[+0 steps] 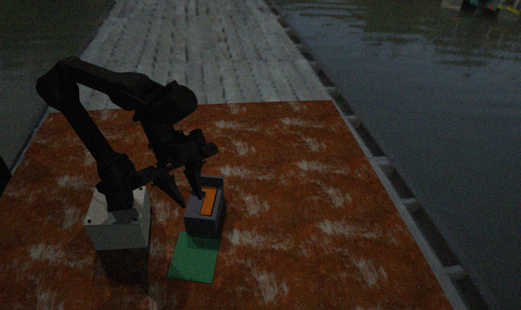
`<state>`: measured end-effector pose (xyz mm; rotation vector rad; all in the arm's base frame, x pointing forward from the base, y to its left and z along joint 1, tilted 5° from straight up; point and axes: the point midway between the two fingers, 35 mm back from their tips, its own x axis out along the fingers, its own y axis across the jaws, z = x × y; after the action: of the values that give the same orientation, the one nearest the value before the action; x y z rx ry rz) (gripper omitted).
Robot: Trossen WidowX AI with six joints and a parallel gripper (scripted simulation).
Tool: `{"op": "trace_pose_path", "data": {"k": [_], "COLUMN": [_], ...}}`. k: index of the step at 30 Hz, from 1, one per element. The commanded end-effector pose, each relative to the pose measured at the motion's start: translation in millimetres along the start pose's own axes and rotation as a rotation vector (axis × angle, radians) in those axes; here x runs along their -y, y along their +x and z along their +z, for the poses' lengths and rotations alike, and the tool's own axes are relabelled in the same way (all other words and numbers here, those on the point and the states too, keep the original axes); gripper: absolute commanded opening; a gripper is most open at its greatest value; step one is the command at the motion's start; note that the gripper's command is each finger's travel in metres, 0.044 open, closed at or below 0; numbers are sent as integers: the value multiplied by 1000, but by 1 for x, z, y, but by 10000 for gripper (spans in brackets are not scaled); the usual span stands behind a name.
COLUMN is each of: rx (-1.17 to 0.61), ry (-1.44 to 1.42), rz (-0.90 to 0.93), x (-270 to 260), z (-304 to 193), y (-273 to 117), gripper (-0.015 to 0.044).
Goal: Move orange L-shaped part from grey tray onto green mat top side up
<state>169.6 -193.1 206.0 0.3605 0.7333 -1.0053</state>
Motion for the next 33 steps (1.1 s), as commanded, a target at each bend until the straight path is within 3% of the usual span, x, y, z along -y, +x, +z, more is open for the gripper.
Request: {"op": "trace_pose_path", "data": {"k": [1,9,15,22,29,33], "rx": [-154,-490,-697,-717,-718,-718], "ry": [-104,-378,-569,-589,-589,-589], "rz": [170,378,416,415,415,415], "x": [-64,-167,-204,-207,-217,-217], "z": [-26,-112,-181,-190,-239,-241], "y": [5,-18,-50,-51,-4,-3], "gripper": [180,180,180,180,180,180]}}
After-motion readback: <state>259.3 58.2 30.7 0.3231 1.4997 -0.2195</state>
